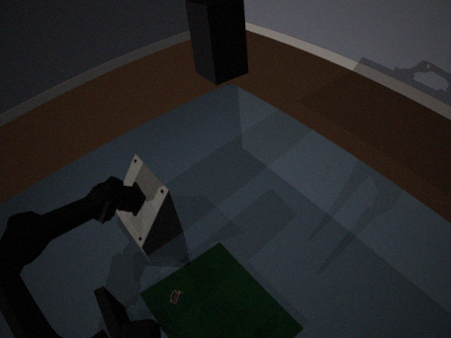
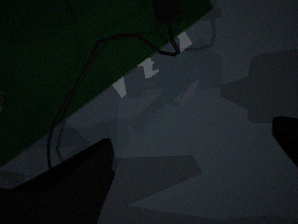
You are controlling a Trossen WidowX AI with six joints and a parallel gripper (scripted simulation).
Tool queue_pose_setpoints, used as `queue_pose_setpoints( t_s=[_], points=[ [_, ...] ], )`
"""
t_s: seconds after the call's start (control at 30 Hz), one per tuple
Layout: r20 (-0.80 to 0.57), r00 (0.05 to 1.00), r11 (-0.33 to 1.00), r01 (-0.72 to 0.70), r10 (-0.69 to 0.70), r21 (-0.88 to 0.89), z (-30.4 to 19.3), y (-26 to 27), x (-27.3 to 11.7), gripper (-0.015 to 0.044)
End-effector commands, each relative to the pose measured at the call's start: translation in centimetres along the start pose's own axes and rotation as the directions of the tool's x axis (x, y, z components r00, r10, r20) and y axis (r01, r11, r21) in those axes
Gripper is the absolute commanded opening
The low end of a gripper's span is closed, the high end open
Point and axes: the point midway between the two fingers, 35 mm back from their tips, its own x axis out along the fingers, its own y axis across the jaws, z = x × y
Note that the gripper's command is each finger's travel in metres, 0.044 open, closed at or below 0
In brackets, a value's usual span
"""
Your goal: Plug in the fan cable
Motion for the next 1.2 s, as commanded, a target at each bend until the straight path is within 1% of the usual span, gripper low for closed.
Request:
queue_pose_setpoints(
  t_s=[0.0, 0.13, 0.2, 0.3, 0.37, 0.6, 1.17],
  points=[
    [0.006, 1.000, 1.000, -0.010, 0.010, 0.001, -0.2, 0.0, 0.3, 0.0440],
    [-0.007, 1.000, 1.000, 0.003, -0.004, -0.013, 1.6, -0.1, 0.7, 0.0440],
    [-0.016, 1.000, 1.000, 0.009, -0.010, -0.029, 3.7, -0.1, 1.6, 0.0440],
    [-0.036, 0.999, 0.998, 0.024, -0.026, -0.063, 8.0, 0.2, 3.5, 0.0440],
    [-0.041, 0.999, 0.997, 0.028, -0.031, -0.073, 9.2, 0.4, 4.0, 0.0440],
    [-0.041, 0.999, 0.997, 0.028, -0.031, -0.073, 9.2, 0.4, 4.3, 0.0440],
    [-0.041, 0.999, 0.997, 0.028, -0.031, -0.073, 9.1, 0.2, 7.0, 0.0440]
  ],
)
